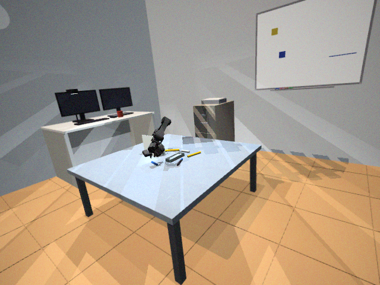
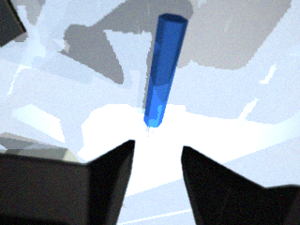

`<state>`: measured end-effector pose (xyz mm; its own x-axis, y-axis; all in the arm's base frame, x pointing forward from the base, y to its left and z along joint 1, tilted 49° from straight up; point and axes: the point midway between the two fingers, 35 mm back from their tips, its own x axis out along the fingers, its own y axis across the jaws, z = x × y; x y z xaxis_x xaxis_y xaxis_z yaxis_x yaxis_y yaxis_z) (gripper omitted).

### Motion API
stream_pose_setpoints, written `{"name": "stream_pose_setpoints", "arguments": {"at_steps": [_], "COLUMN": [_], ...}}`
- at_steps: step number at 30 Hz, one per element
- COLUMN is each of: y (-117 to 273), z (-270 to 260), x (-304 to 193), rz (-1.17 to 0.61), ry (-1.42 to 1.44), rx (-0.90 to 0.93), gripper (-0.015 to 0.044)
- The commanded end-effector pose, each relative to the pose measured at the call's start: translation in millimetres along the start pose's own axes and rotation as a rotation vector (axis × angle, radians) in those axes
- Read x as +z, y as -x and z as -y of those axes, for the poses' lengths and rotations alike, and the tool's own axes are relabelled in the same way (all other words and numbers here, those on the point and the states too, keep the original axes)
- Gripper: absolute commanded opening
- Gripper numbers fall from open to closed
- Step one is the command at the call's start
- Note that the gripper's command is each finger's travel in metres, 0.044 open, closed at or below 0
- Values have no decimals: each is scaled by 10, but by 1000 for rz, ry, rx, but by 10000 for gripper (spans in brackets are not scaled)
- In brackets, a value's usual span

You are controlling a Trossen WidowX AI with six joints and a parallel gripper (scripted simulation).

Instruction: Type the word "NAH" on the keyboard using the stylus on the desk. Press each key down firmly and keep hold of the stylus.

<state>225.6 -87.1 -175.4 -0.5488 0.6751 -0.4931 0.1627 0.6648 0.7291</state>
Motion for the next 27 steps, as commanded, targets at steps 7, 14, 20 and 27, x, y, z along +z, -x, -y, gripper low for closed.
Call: {"name": "stream_pose_setpoints", "arguments": {"at_steps": [7,14,20,27], "y": [-74,-122,-168,-221], "z": [-10,-18,-24,-24], "x": [48,79,109,138], "rz": [3,3,3,3], "ry": [-3,-2,-2,-2], "rx": [3,4,4,4], "gripper": [150,150,150,150]}}
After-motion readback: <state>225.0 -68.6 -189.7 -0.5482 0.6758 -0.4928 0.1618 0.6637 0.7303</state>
